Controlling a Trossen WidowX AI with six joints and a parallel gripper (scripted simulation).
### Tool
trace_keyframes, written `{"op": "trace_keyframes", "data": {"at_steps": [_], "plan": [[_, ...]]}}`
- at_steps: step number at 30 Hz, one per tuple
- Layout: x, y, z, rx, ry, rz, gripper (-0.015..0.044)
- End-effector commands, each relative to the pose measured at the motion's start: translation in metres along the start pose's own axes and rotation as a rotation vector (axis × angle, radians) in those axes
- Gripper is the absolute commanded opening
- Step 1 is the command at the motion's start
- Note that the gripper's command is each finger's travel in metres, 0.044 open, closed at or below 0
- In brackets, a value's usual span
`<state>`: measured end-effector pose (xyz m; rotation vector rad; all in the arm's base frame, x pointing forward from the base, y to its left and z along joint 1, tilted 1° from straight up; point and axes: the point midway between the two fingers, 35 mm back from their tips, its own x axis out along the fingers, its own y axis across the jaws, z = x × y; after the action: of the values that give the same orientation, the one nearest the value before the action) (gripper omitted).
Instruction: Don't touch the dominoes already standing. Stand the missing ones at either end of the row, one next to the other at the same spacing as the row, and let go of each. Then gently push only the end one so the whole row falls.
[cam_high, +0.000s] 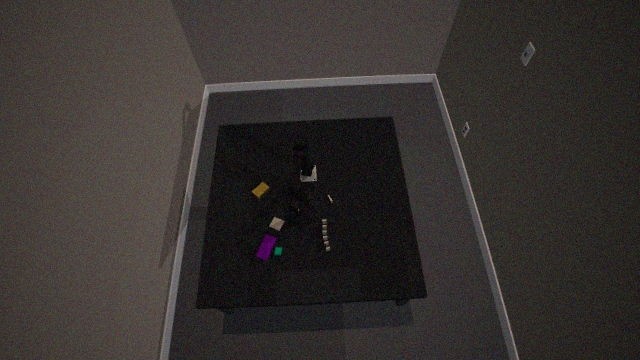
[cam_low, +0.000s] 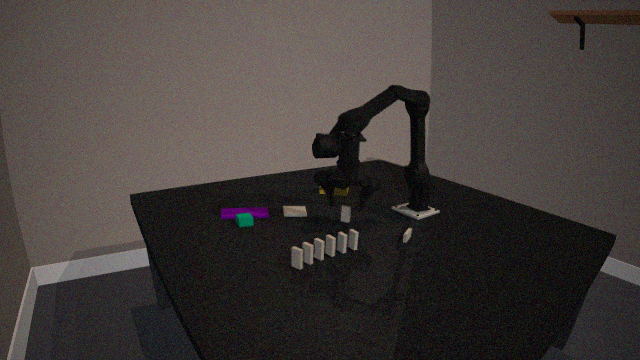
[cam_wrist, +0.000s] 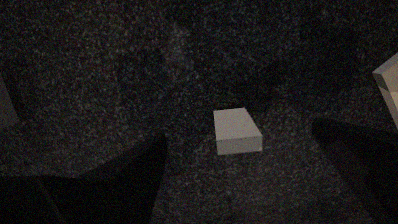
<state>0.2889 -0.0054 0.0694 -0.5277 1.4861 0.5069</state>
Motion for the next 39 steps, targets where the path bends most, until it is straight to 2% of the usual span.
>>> {"op": "trace_keyframes", "data": {"at_steps": [1,9,22,32,39], "plan": [[0.009,0.001,-0.003,-0.003,0.014,0.004,0.044],[0.017,0.001,-0.003,-0.003,0.014,0.004,0.044],[0.017,0.001,-0.003,-0.003,0.014,0.004,0.0107],[0.015,0.001,-0.003,-0.003,0.013,0.004,0.0107],[-0.072,-0.004,0.005,-0.001,0.009,0.004,0.0107]]}}
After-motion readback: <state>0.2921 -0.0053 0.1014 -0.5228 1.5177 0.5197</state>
